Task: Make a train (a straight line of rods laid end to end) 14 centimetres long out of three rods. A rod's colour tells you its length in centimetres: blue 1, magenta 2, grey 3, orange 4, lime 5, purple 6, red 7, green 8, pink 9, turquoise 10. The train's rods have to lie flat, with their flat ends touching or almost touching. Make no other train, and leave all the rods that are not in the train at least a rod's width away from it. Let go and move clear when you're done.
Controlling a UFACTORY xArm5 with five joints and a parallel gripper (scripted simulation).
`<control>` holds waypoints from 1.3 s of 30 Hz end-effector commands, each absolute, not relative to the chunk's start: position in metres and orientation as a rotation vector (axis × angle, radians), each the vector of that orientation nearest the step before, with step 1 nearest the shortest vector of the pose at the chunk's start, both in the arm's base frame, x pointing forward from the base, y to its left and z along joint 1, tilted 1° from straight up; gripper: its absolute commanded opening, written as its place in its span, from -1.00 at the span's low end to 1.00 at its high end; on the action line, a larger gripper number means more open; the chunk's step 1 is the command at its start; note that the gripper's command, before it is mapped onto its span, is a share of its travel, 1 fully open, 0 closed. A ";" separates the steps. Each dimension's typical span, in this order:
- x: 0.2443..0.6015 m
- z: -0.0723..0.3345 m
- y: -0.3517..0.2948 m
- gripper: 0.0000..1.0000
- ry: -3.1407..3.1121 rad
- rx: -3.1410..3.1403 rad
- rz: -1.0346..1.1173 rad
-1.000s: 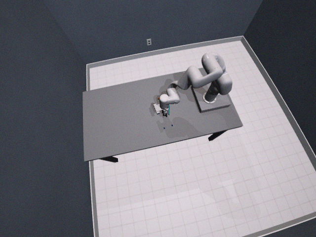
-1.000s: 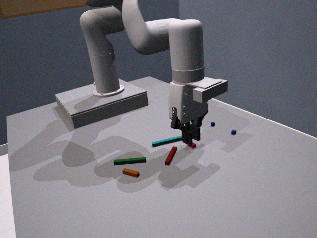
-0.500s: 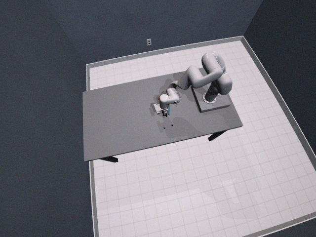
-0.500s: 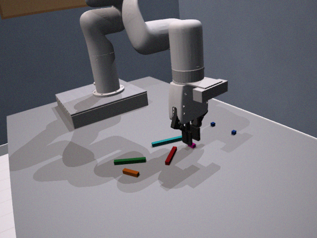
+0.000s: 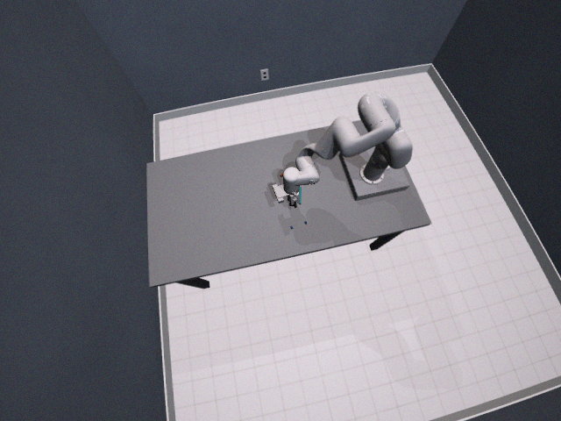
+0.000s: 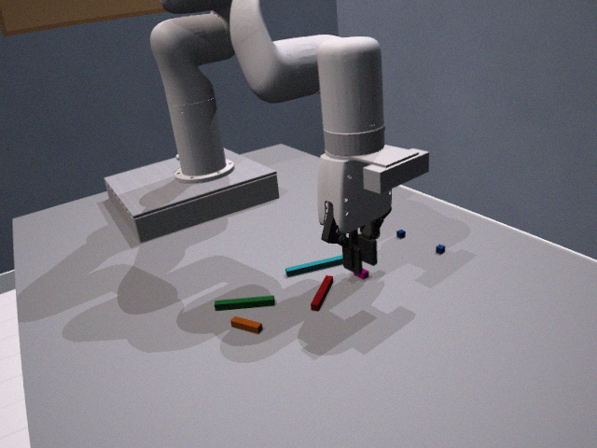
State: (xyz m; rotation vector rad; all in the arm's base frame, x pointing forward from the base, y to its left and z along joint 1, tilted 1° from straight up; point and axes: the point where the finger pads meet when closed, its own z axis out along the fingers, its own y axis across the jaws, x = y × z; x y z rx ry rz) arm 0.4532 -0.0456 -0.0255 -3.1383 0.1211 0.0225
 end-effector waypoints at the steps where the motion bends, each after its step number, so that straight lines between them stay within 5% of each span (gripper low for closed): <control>1: 0.455 -0.024 -0.046 -0.51 0.121 -3.139 0.017; 39: 0.454 -0.032 -0.046 -0.51 0.121 -3.139 0.017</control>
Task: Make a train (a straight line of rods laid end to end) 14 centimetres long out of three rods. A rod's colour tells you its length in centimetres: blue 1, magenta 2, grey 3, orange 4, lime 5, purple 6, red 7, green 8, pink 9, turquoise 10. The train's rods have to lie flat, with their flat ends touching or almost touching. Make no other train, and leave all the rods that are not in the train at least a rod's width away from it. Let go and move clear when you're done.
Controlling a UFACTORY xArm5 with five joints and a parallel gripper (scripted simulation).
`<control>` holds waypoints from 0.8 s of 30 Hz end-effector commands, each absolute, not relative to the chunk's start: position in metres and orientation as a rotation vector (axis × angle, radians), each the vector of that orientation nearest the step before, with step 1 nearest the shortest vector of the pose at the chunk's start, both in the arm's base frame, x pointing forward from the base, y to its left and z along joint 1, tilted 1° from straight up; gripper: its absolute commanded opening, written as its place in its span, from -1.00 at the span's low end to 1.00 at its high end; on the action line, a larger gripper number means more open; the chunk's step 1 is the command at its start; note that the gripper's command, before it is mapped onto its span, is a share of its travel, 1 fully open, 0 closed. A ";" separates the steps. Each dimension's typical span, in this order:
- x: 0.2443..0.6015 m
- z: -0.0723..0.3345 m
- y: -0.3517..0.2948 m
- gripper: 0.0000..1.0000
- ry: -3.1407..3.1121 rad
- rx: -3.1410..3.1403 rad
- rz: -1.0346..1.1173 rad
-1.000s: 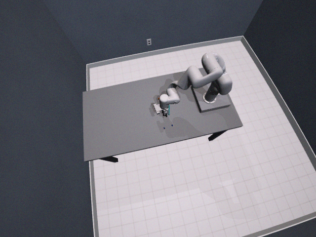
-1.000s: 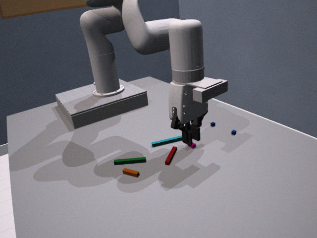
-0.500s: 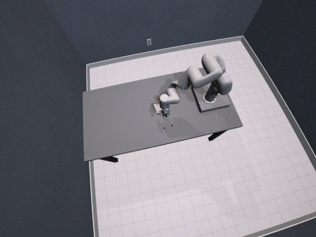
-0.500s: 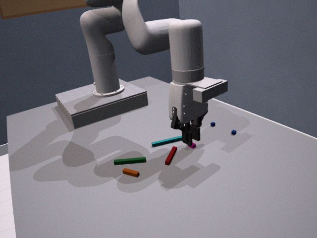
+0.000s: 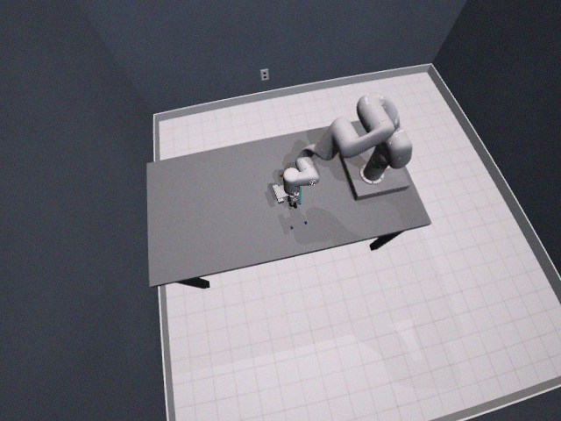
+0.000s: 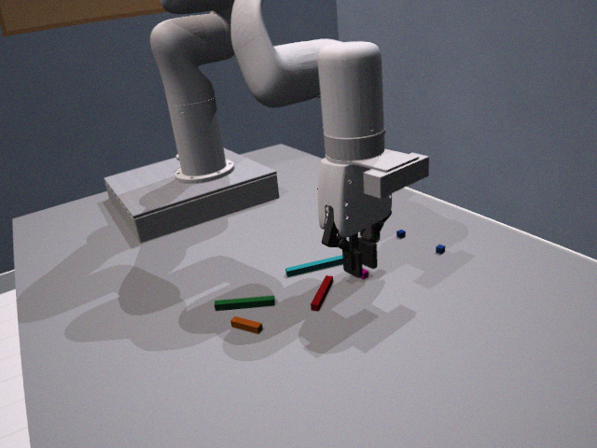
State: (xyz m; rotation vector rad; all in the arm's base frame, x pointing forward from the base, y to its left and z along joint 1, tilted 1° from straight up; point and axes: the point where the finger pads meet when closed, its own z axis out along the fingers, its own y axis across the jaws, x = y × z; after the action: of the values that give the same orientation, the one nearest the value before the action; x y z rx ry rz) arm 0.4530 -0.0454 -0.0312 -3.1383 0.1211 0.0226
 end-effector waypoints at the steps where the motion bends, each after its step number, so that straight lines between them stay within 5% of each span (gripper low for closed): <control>1: 0.454 -0.033 -0.046 -0.51 0.121 -3.139 0.017; 24: 0.454 -0.038 -0.046 -0.51 0.121 -3.139 0.017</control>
State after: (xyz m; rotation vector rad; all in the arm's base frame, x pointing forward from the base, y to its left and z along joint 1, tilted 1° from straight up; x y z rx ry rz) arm 0.4529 -0.0454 -0.0396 -3.1383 0.1211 0.0222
